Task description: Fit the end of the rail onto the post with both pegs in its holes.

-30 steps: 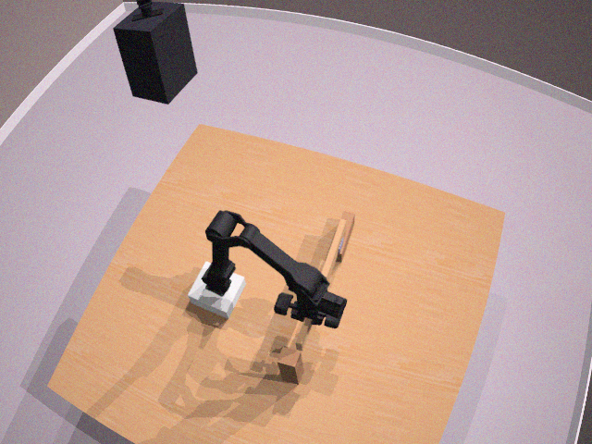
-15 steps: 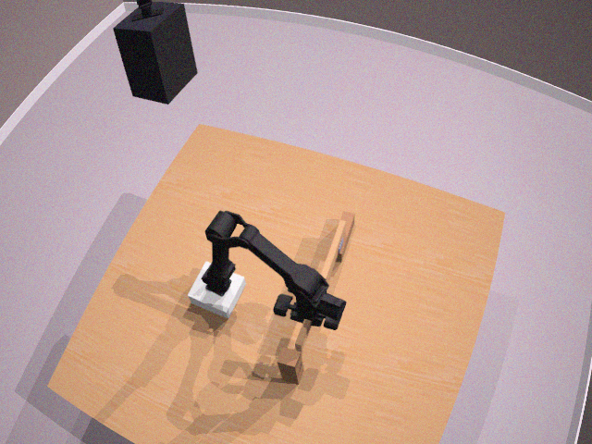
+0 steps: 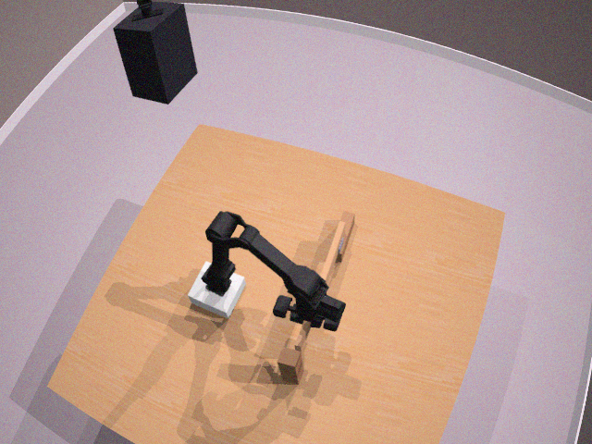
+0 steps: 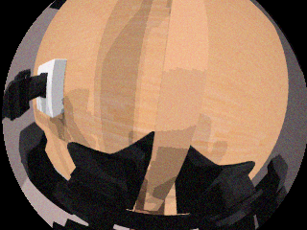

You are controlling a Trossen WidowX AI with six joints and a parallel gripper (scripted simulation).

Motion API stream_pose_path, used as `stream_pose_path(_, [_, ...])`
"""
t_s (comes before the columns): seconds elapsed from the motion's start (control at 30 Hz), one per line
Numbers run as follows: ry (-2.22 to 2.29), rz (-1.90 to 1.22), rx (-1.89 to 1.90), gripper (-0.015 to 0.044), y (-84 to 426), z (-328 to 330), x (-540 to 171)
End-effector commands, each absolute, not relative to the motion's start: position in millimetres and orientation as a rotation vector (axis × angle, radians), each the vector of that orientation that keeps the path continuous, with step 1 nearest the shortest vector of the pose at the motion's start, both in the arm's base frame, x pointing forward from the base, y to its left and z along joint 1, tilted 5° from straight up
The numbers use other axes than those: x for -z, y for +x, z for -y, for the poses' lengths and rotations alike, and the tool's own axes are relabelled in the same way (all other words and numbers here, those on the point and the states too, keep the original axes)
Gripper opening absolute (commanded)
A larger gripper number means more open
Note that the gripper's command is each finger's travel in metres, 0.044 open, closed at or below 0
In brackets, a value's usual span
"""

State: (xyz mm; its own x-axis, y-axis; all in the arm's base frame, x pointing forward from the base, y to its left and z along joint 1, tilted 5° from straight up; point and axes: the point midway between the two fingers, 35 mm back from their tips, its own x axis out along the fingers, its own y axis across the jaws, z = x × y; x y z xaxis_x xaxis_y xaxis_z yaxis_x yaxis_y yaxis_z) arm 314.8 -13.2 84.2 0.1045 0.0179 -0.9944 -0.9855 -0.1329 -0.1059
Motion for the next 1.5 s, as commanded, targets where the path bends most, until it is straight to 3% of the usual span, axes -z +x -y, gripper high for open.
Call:
stream_pose_path(0.0, [-1.352,-1.051,-1.227,0.0000,316.9,15.0,-86.8])
stream_pose_path(1.47, [-1.353,-1.052,-1.227,0.0000,319.7,28.3,-86.7])
